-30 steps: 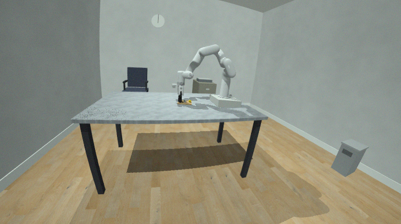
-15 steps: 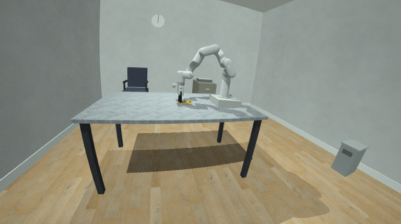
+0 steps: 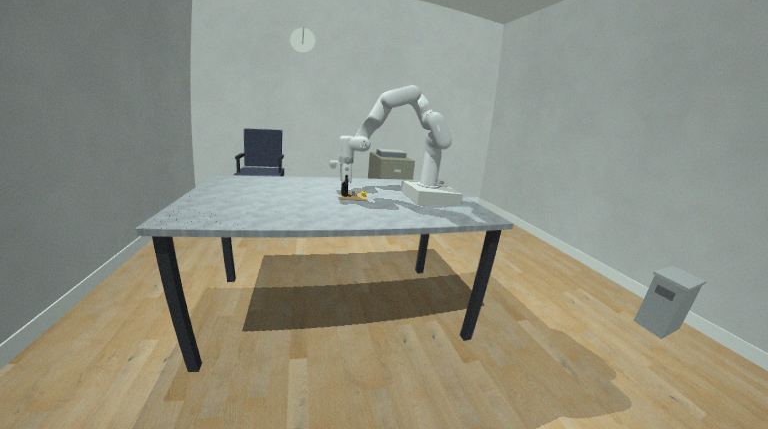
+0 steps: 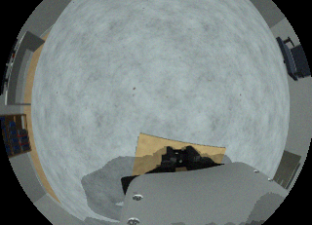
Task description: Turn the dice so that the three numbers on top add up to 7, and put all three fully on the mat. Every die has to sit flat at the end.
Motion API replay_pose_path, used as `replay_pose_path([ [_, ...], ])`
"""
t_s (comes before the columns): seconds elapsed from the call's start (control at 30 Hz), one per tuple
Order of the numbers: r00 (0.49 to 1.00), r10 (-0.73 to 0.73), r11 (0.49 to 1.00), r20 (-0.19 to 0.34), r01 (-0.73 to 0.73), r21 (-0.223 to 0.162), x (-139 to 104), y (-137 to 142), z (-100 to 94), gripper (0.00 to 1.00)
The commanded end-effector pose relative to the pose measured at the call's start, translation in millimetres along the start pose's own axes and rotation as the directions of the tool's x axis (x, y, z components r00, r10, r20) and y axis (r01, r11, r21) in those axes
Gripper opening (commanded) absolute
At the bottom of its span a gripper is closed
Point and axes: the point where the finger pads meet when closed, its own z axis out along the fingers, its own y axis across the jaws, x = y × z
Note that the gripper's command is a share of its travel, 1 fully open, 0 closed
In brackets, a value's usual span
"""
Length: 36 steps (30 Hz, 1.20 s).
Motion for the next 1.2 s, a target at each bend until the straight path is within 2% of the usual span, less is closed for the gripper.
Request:
replay_pose_path([
  [0.0, 1.0, 0.0, 1.0, -0.004, 0.0, 0.0, 2, 0, -1.4, 0.23],
  [0.03, 1.0, 0.0, 1.0, -0.004, 0.0, 0.0, 2, 0, -1.4, 0.28],
  [0.17, 1.0, 0.0, 1.0, -0.004, 0.0, 0.0, 2, 0, -1.4, 0.28],
  [0.2, 1.0, 0.0, 1.0, -0.004, 0.0, 0.0, 2, 0, -1.4, 0.32],
  [0.27, 1.0, 0.0, 1.0, -0.004, 0.0, 0.0, 2, 0, -1.4, 0.32],
  [0.3, 1.0, 0.0, 1.0, -0.004, 0.0, 0.0, 2, 0, -1.4, 0.36],
  [0.8, 1.0, 0.0, 1.0, -0.004, 0.0, 0.0, 2, 0, -4.4, 0.36],
  [0.97, 1.0, 0.0, 1.0, -0.004, 0.0, 0.0, 1, -1, -19.4, 0.36],
  [1.17, 1.0, 0.0, 1.0, -0.004, 0.0, 0.0, 1, -2, -51.2, 0.36],
])
